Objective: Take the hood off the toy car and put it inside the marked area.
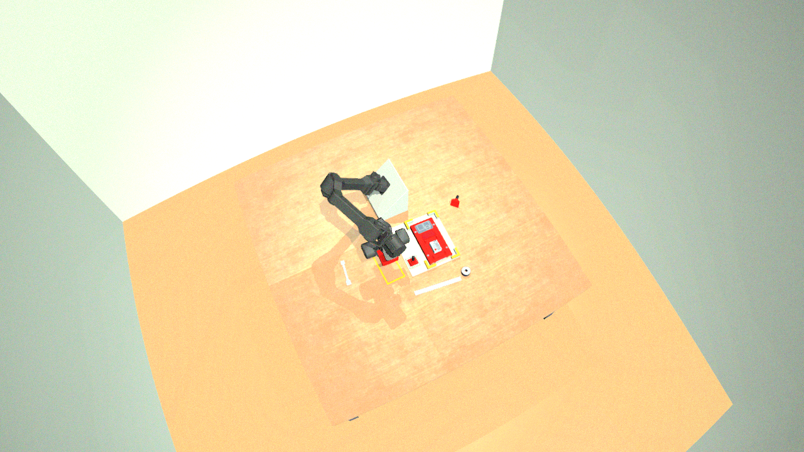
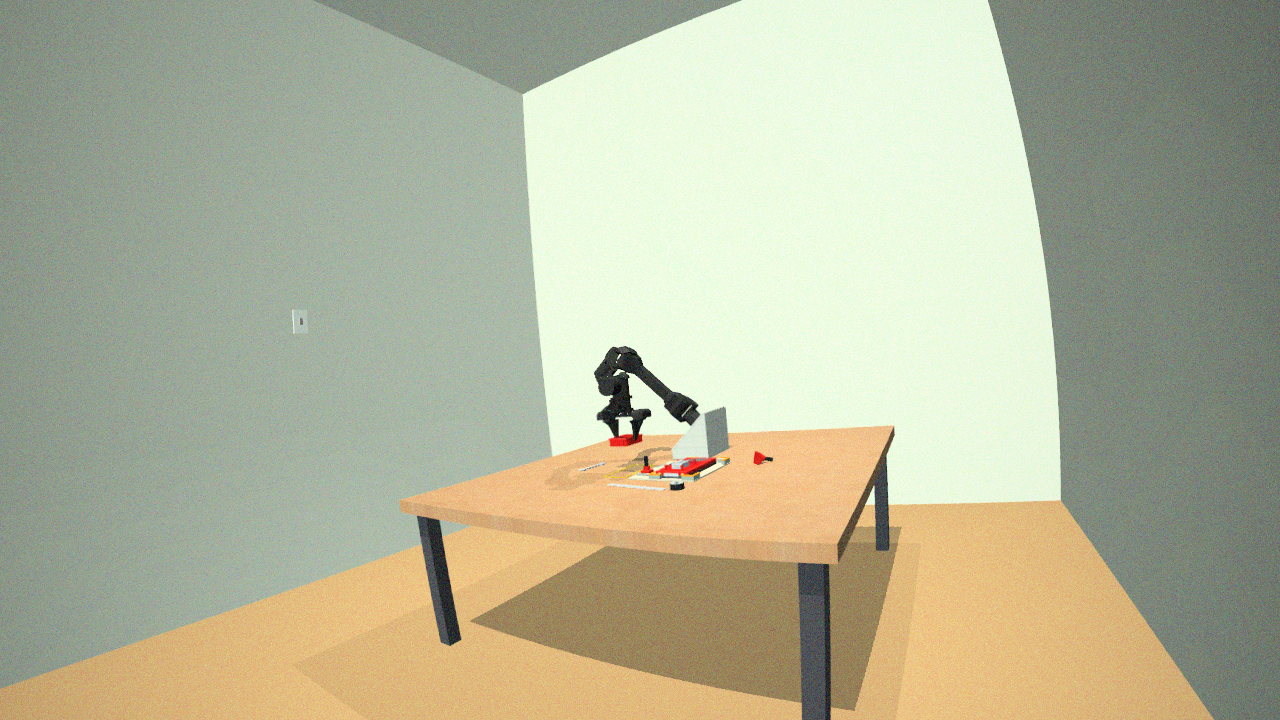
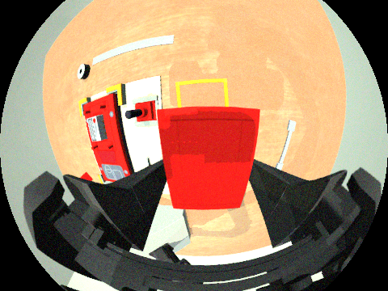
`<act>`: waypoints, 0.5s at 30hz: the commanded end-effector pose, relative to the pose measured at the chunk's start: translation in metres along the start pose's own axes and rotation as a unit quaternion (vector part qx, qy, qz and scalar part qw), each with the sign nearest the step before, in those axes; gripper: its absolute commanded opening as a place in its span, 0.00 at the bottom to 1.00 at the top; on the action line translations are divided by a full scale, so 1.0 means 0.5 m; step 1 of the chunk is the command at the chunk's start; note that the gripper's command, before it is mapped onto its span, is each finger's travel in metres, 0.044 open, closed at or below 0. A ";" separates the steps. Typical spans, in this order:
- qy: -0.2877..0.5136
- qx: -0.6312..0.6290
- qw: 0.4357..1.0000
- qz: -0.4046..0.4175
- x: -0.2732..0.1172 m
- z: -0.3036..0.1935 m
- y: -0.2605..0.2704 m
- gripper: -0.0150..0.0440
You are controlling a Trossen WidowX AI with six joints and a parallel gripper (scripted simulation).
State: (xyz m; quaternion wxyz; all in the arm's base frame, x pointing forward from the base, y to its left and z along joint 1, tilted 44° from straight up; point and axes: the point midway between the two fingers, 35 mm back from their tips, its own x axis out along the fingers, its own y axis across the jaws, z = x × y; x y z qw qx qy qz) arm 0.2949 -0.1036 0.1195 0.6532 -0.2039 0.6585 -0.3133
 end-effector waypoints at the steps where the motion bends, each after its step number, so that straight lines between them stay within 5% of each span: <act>1: 0.001 -0.004 1.000 -0.002 0.009 -0.002 0.000 0.25; 15: 0.001 -0.004 1.000 -0.001 0.032 0.000 0.001 0.25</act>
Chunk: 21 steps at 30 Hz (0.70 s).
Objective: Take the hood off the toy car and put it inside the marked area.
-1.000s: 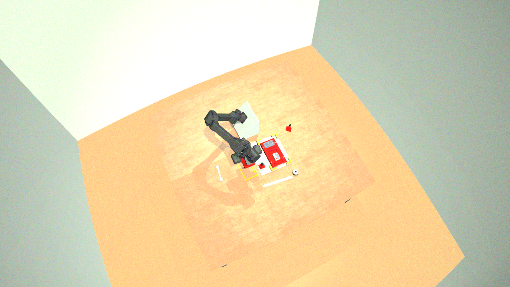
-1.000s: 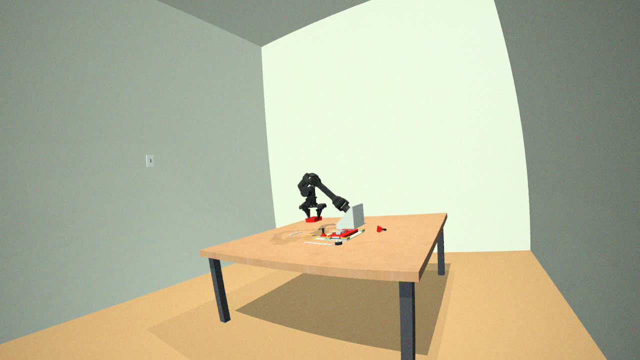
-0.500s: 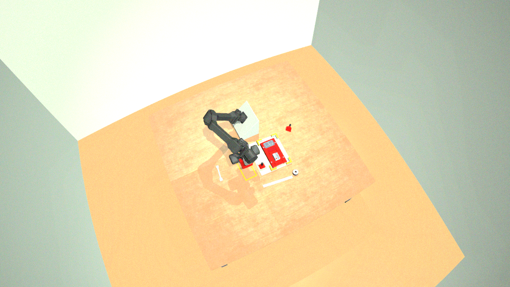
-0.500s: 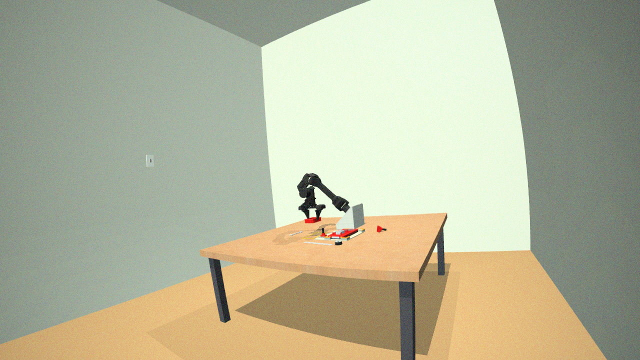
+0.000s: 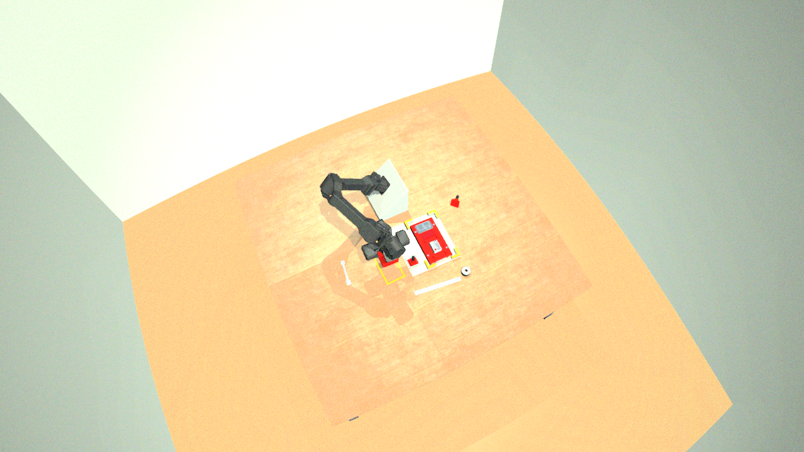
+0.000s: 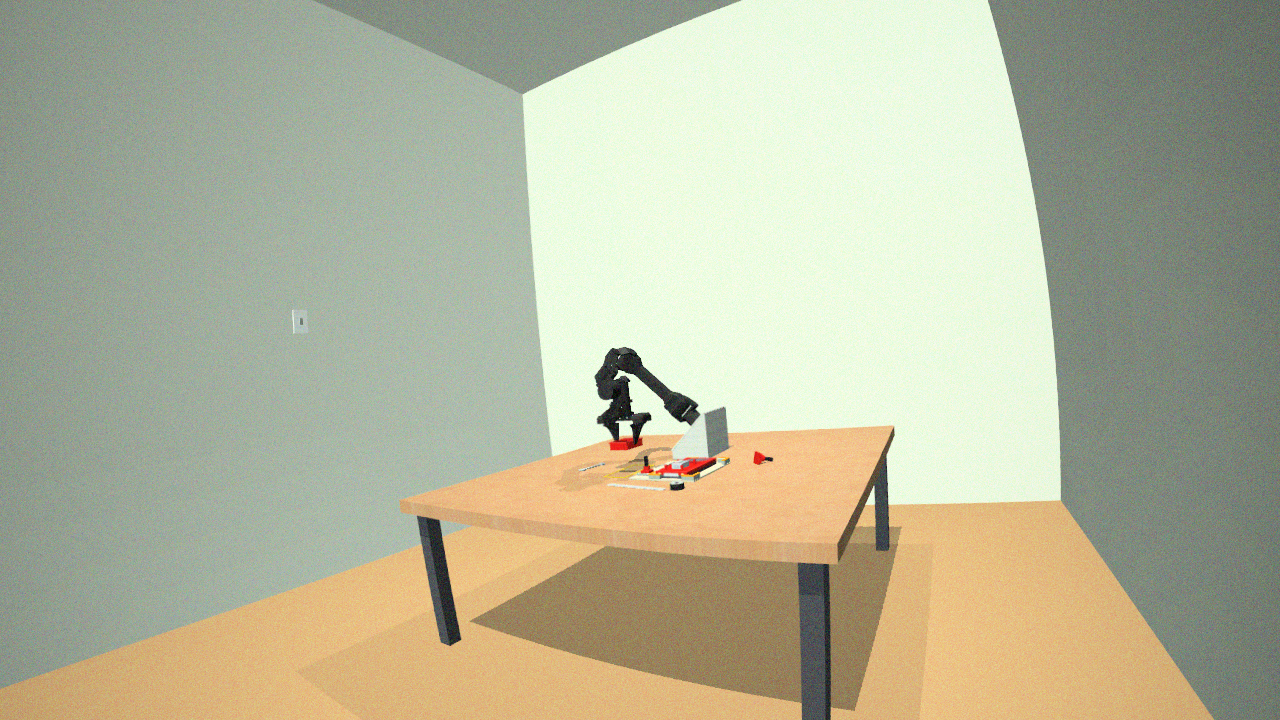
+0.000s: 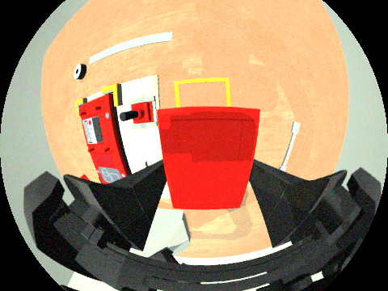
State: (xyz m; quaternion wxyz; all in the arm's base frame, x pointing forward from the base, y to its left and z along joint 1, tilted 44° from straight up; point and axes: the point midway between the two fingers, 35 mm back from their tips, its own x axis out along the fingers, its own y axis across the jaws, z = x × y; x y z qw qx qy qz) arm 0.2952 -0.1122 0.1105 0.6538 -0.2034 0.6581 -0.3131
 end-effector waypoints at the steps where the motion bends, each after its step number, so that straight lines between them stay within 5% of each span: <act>1: 0.002 -0.004 1.000 -0.002 0.009 -0.002 0.001 0.25; 21: 0.001 -0.004 1.000 -0.002 0.043 -0.001 0.000 0.25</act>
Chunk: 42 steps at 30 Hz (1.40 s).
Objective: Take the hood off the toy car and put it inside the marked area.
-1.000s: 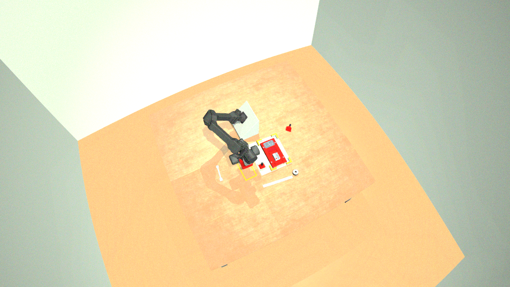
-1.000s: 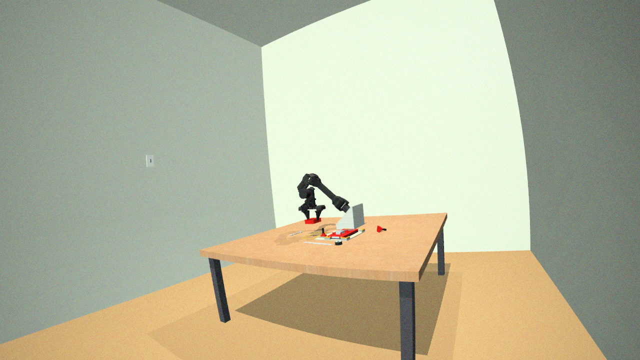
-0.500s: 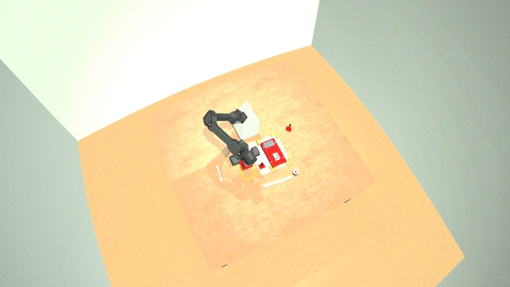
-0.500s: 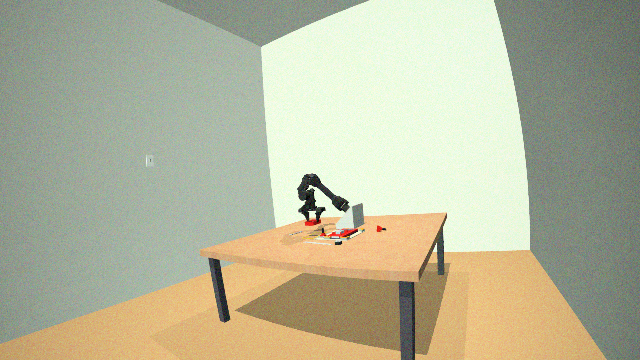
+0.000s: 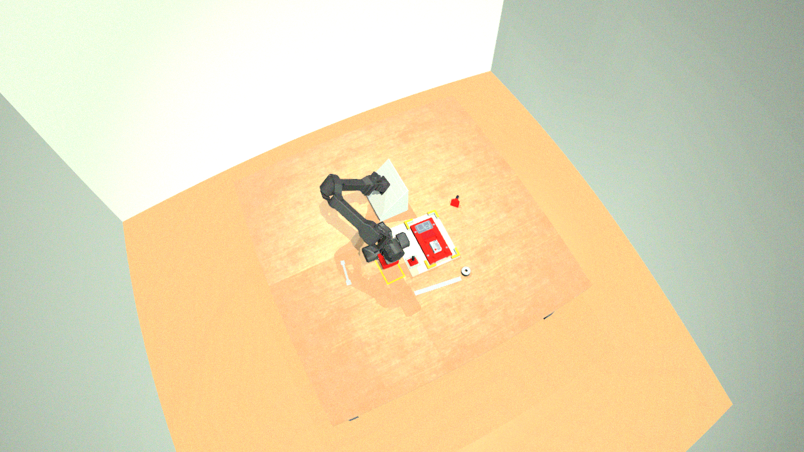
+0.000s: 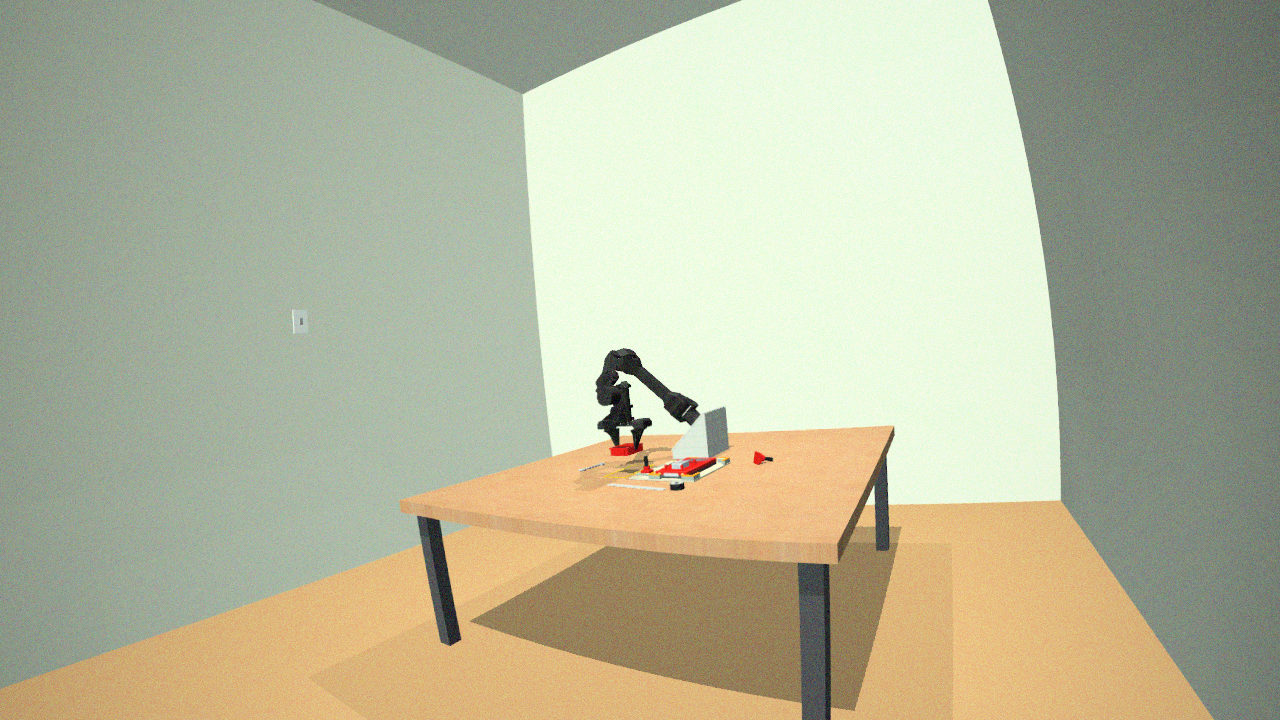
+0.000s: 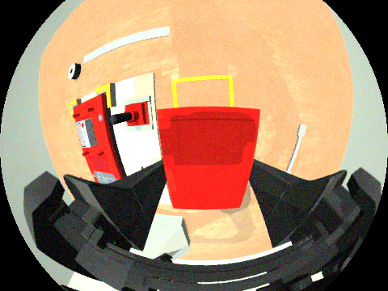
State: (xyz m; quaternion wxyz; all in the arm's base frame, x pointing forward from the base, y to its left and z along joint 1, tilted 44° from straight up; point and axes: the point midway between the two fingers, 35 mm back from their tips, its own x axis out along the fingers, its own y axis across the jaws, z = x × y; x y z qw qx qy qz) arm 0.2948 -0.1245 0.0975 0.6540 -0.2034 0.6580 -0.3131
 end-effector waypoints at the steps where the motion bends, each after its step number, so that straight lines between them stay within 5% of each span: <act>1: 0.002 -0.004 1.000 -0.002 0.009 -0.003 0.001 0.25; 42: 0.002 -0.004 1.000 -0.004 0.078 -0.008 -0.003 0.25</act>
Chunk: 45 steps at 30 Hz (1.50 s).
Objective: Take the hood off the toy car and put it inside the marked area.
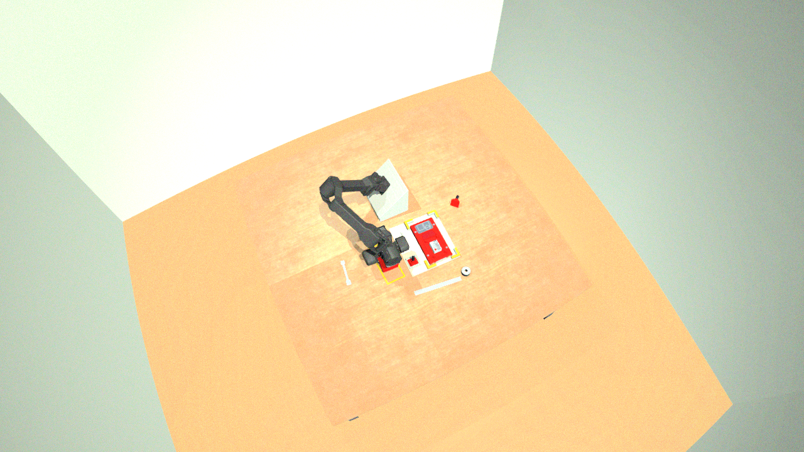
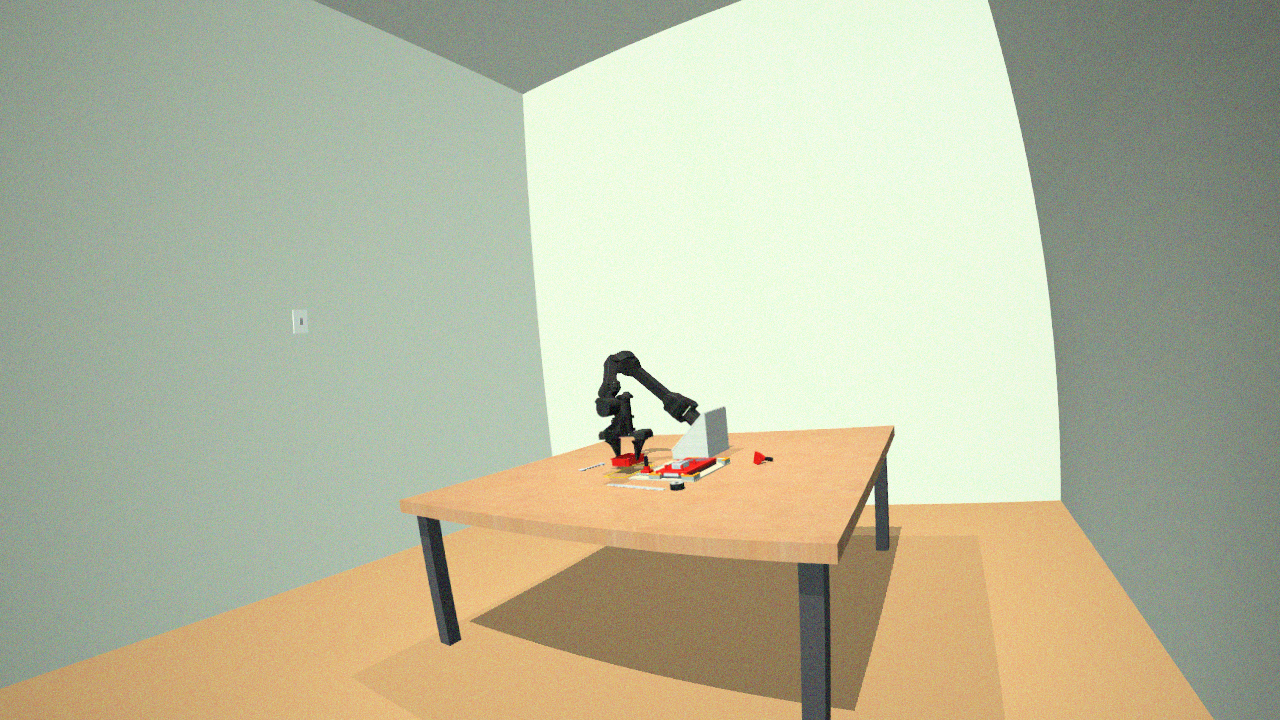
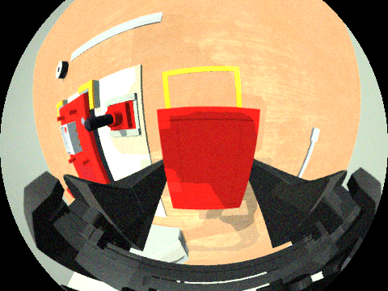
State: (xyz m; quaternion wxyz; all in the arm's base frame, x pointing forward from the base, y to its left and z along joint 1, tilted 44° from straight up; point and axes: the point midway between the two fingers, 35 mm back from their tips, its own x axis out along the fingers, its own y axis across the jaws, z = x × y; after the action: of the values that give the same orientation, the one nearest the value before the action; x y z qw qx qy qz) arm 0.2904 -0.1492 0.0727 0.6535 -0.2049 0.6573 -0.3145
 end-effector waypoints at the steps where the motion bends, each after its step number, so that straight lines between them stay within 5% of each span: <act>1: 0.002 -0.004 1.000 -0.002 0.009 -0.004 0.000 0.25; 45: 0.002 -0.004 1.000 -0.003 0.049 -0.005 -0.001 0.25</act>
State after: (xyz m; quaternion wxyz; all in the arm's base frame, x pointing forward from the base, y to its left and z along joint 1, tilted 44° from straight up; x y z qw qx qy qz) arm 0.2874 -0.1645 0.0569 0.6520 -0.2067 0.6578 -0.3156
